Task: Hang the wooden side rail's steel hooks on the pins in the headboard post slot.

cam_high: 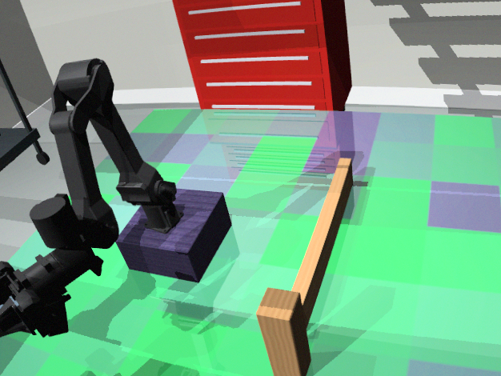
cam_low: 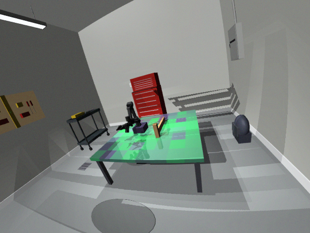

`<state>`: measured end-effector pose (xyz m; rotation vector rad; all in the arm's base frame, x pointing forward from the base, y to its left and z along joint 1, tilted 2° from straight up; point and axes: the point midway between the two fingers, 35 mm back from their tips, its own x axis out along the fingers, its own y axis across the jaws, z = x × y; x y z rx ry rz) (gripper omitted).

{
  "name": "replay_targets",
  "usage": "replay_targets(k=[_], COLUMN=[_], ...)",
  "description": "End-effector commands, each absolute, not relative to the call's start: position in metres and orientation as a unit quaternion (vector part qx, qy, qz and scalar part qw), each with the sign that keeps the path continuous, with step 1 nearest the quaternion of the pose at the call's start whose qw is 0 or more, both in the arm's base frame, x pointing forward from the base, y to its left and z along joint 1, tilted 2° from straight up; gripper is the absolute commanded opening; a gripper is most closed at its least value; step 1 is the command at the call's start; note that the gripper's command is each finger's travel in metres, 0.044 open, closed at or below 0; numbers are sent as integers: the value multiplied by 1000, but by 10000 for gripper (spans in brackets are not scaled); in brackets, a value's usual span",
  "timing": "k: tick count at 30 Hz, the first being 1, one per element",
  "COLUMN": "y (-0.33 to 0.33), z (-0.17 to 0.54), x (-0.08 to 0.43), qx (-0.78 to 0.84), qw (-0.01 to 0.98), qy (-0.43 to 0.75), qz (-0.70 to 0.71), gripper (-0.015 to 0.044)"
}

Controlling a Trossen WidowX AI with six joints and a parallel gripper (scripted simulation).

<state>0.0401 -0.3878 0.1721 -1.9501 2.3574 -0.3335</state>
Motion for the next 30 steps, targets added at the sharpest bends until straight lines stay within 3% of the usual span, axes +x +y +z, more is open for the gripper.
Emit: replay_targets(k=[1,10,30], y=[-388,-387,-311], z=[174,179,110], x=[40,47,224], qx=[-633,-642,-825], qw=[32,38,120], qy=[766,760,520], qz=[-108,-95,185], gripper=[426,440,440])
